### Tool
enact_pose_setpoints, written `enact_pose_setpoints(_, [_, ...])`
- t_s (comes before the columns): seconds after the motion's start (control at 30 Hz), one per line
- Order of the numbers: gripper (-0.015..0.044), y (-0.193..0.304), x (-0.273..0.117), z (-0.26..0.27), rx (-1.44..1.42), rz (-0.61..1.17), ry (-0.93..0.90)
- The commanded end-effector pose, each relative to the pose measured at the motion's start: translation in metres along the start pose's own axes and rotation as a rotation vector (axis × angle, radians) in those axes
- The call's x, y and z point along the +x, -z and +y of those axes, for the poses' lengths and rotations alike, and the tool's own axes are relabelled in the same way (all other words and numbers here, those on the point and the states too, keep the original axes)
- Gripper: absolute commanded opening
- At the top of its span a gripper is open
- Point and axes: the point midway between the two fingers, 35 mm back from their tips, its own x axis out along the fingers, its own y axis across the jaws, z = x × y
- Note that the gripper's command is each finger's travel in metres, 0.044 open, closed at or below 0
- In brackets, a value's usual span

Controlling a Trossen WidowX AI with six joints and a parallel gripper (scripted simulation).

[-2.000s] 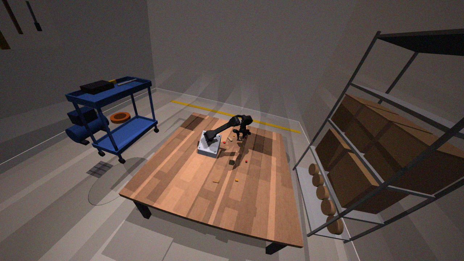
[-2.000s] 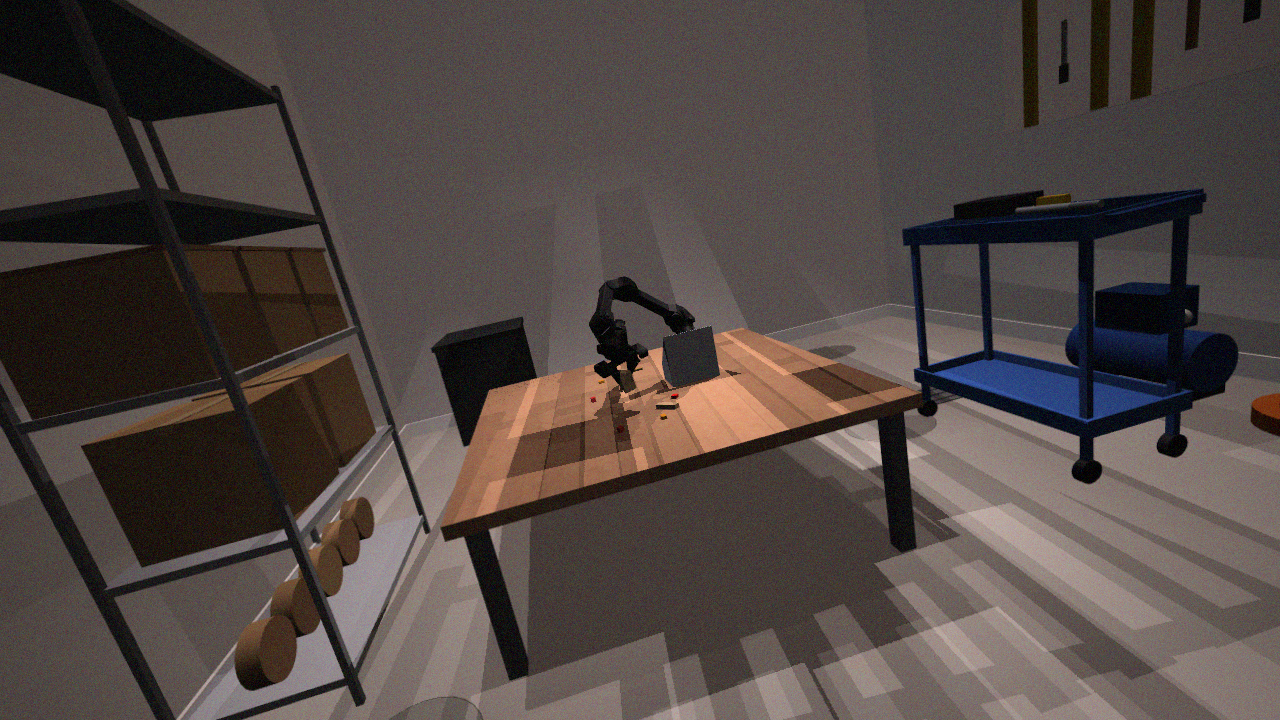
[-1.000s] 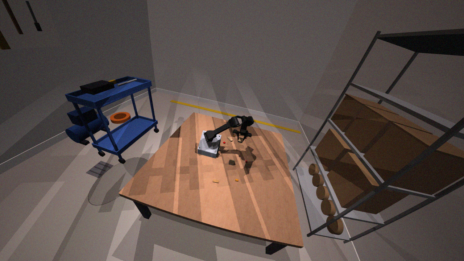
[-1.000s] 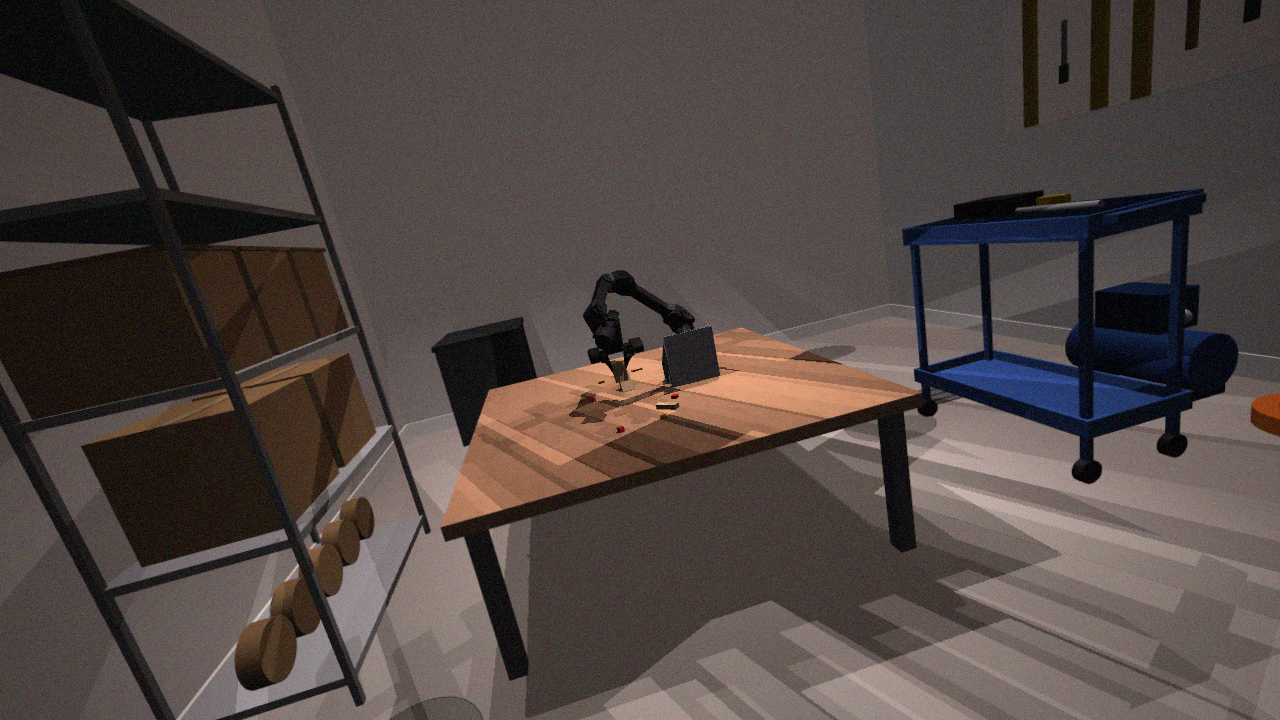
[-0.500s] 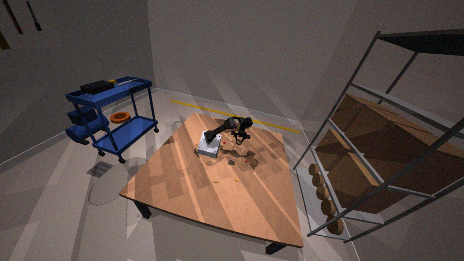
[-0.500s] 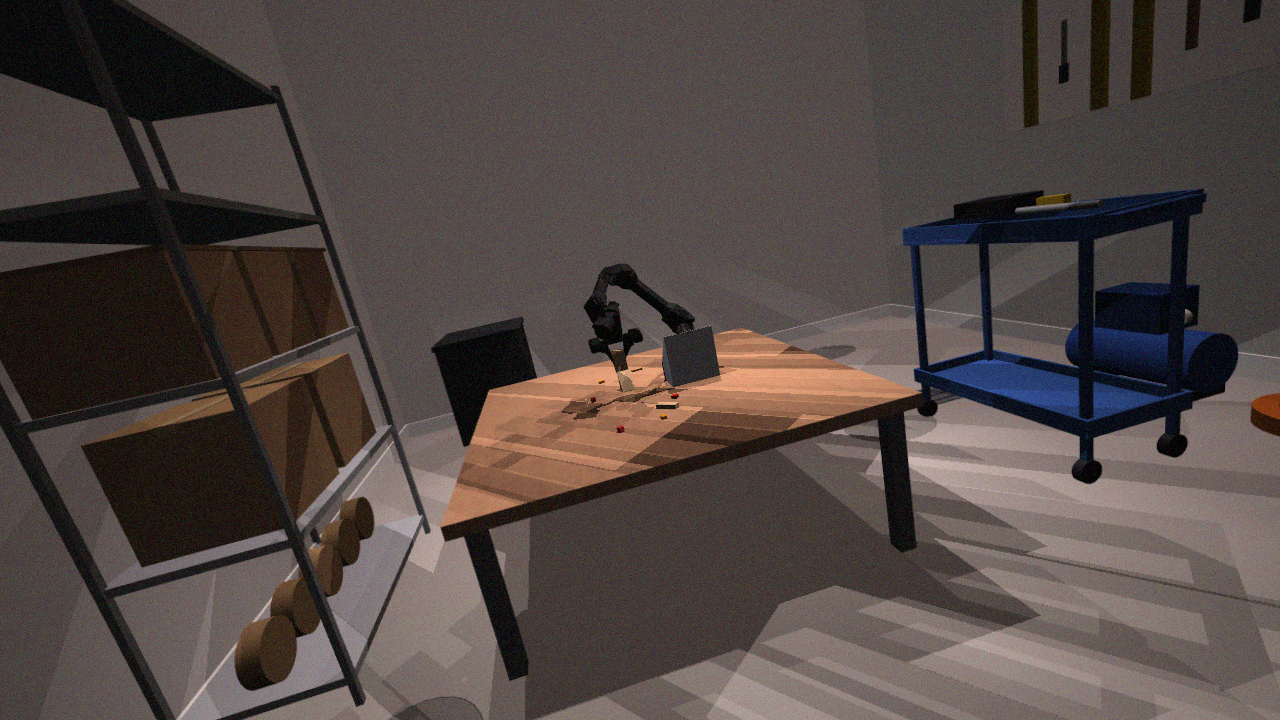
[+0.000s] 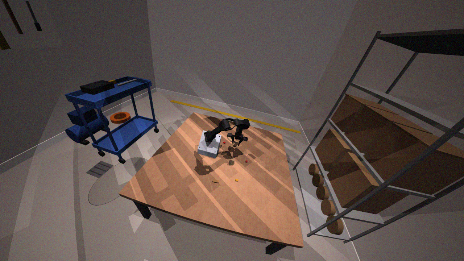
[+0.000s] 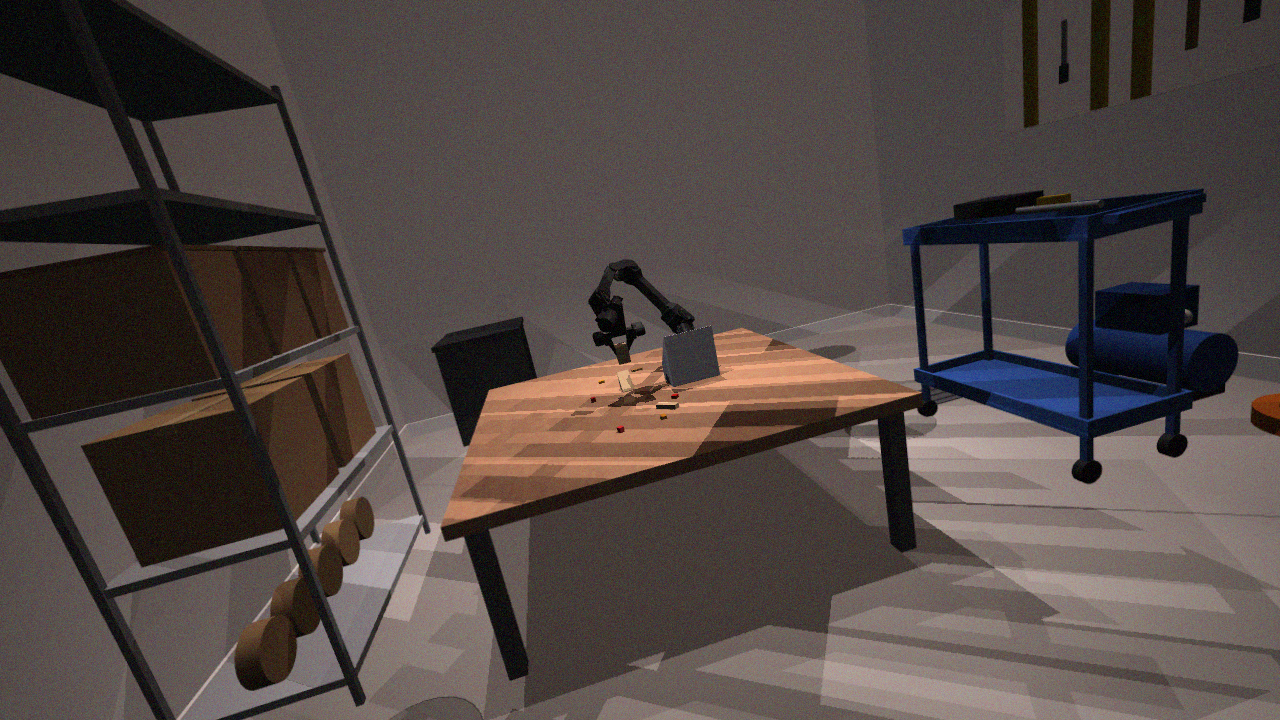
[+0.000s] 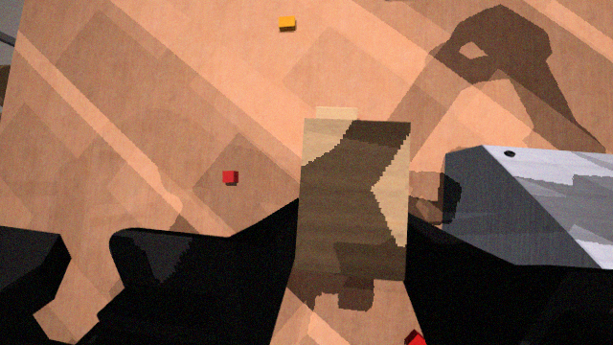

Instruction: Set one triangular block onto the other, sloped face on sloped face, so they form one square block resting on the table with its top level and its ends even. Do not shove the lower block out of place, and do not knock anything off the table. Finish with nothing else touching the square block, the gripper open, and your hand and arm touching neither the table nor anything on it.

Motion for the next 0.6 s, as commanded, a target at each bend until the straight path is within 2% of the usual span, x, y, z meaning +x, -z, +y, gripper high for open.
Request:
enact_pose_setpoints(0.0, [0.0, -0.004, 0.003, -0.001, -0.003, 0.0, -0.01])
enact_pose_setpoints(0.57, [0.0, -0.005, 0.08, -0.001, -0.002, -0.006, -0.01])
